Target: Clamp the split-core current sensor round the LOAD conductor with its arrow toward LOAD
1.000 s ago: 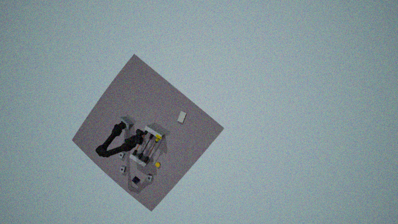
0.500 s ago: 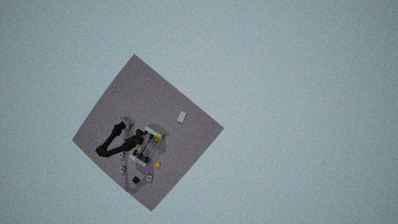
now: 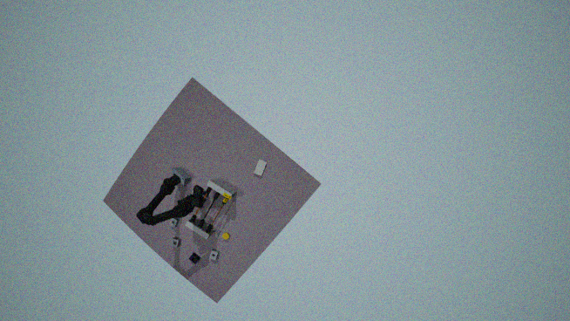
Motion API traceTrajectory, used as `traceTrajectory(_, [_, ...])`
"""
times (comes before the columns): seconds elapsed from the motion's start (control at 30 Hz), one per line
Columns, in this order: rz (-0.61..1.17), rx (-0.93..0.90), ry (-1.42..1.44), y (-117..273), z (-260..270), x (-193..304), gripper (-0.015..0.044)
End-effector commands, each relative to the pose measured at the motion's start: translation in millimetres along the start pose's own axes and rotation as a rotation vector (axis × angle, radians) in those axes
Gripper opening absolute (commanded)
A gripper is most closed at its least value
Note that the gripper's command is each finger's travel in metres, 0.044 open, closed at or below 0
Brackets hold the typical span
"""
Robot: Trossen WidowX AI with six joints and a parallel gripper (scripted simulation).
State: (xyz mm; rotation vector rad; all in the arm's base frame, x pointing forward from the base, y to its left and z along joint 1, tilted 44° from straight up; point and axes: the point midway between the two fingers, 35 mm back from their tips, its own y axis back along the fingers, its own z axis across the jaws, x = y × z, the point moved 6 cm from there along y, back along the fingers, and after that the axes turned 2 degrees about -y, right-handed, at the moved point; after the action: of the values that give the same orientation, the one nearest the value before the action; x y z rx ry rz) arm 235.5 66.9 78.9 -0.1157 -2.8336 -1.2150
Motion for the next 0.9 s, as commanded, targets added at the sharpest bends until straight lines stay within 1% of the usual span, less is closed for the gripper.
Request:
traceTrajectory(0.0, [-0.010, -0.008, -0.004, 22.1, 1.6, -2.7, 0.0000])
traceTrajectory(0.3, [-0.007, -0.004, -0.001, 66.9, 0.3, 1.8, 0.0000])
traceTrajectory(0.47, [-0.010, -0.003, -0.018, 70.5, 0.1, 2.6, 0.0000])
traceTrajectory(0.87, [-0.071, -0.017, -0.392, 77.2, 0.3, 6.0, 0.0000])
